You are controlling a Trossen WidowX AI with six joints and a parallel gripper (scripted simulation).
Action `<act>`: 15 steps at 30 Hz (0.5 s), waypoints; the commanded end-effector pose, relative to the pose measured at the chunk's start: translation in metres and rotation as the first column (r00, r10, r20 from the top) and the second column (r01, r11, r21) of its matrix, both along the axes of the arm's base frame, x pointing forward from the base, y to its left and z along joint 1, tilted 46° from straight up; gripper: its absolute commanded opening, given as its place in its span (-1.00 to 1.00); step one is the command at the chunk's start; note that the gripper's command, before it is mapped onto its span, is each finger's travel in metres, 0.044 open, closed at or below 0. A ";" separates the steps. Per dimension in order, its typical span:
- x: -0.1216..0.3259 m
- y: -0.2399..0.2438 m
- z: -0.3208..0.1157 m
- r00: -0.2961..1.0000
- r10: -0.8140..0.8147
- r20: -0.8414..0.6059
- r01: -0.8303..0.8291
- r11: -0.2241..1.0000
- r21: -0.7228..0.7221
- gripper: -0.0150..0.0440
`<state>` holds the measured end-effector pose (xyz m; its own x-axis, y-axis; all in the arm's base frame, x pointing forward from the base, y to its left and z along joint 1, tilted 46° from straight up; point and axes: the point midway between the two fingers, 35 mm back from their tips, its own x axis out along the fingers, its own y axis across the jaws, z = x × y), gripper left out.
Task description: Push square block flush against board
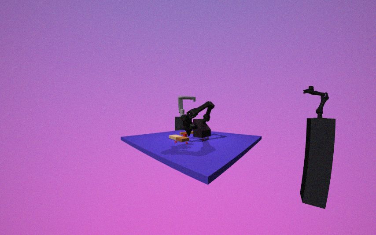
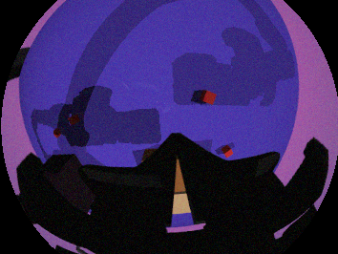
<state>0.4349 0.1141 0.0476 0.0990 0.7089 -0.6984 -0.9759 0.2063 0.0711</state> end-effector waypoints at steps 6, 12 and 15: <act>-0.009 -0.018 -0.020 1.000 0.023 0.013 -0.023 1.000 0.001 -0.49; -0.003 0.019 -0.056 1.000 0.023 0.012 -0.023 1.000 0.002 -0.49; -0.003 0.021 -0.058 1.000 0.023 0.012 -0.023 1.000 0.003 -0.49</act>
